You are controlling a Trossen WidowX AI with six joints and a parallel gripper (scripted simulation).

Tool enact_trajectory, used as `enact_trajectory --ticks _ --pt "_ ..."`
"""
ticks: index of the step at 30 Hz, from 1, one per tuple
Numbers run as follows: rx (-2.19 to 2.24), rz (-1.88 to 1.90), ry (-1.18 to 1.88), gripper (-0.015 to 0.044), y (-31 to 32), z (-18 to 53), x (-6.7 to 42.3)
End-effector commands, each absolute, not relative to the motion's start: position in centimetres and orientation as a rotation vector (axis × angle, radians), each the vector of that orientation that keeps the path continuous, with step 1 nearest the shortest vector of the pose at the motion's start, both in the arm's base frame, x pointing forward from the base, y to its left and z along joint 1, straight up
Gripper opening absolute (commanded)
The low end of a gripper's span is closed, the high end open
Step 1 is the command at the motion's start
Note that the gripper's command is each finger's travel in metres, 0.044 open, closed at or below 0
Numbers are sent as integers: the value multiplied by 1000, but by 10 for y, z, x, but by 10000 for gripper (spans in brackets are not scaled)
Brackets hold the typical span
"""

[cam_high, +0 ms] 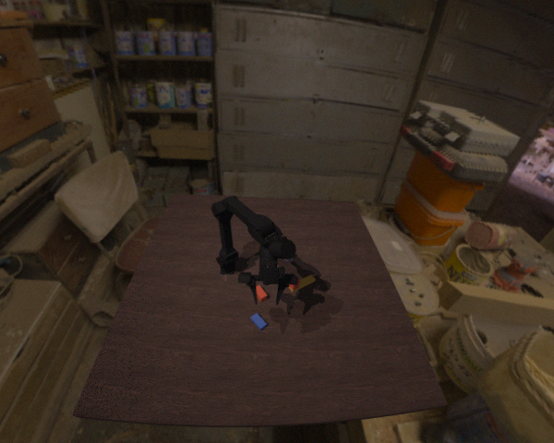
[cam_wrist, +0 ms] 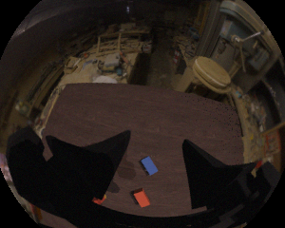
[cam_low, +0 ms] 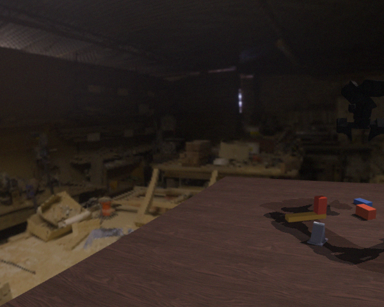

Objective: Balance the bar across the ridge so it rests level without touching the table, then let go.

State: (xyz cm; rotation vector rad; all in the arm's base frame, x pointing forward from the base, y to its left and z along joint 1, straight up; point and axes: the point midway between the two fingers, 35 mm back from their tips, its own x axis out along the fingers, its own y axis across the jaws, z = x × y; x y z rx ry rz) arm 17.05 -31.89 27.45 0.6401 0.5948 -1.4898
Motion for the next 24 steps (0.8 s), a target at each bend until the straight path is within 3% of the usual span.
enact_trajectory --ticks 1,24 --pt "587 -1381 716 315 -310 263 194" --pt "70 -497 1318 315 -206 212 314"
